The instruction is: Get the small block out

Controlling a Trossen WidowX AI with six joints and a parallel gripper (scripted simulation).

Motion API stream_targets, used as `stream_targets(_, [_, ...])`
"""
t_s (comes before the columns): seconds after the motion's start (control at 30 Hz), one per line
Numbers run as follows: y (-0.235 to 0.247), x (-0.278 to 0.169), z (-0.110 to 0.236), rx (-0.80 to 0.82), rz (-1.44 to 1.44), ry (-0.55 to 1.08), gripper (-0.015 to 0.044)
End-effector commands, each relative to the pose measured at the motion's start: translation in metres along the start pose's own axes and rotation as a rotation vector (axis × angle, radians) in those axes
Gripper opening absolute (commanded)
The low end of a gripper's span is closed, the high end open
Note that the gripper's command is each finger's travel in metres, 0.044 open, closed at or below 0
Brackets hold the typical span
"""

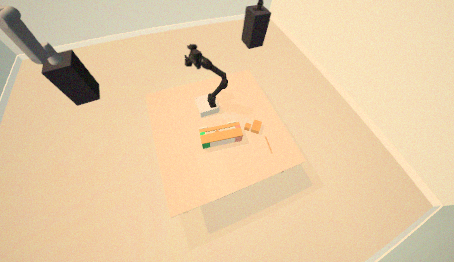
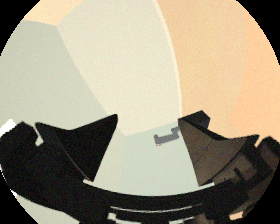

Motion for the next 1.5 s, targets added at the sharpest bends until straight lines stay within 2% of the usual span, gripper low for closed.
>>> stream_targets(0.0, [-0.002,-0.001,0.000,-0.007,0.014,0.006,0.0400])
stream_targets(0.23, [-0.074,-0.051,0.016,-0.209,0.549,0.287,0.0400])
stream_targets(0.47, [-0.150,-0.091,0.070,-0.278,1.116,0.694,0.0400])
stream_targets(0.67, [-0.206,-0.103,0.138,-0.192,1.566,1.088,0.0400])
stream_targets(0.83, [-0.241,-0.093,0.198,-0.018,1.882,1.387,0.0400])
stream_targets(0.93, [-0.254,-0.085,0.222,0.083,2.007,1.514,0.0400])
stream_targets(1.07, [-0.275,-0.064,0.270,0.360,2.253,1.783,0.0400])
stream_targets(1.23, [-0.297,-0.020,0.332,0.908,2.497,2.125,0.0400])
stream_targets(1.33, [-0.305,0.013,0.364,1.353,2.565,2.294,0.0400])
stream_targets(1.47, [-0.311,0.067,0.400,2.125,2.497,2.430,0.0400])
Point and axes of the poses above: the point midway between the two fingers, 35 mm back from their tips, its own z axis back along the fingers, its own y axis across the jaws, x = y × z, the point moved 6 cm from there along z, back along the fingers, and after that the axes turned 6 degrees about -z, right-handed, at the moved point
